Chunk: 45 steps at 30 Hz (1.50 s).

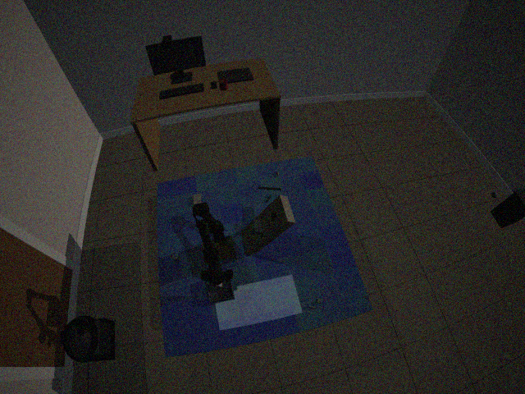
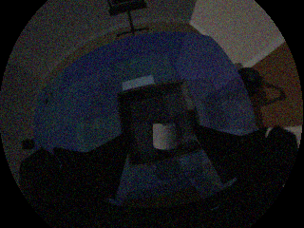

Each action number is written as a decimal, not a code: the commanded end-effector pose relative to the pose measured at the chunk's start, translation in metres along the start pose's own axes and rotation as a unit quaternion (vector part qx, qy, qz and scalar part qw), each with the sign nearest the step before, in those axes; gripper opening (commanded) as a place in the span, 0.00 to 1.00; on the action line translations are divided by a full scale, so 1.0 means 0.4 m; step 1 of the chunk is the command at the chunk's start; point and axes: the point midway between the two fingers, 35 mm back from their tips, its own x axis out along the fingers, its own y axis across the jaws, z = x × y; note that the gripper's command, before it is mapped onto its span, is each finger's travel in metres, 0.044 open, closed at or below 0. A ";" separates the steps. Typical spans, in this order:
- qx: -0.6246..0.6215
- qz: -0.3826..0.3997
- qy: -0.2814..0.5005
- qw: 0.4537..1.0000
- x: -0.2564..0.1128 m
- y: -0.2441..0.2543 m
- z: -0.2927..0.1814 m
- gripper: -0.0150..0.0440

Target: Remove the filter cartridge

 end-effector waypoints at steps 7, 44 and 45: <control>0.002 -0.001 -0.023 1.000 -0.084 -0.001 0.066 1.00; 0.002 -0.001 -0.023 1.000 -0.084 -0.001 0.066 1.00; 0.002 -0.001 -0.023 1.000 -0.084 -0.001 0.066 1.00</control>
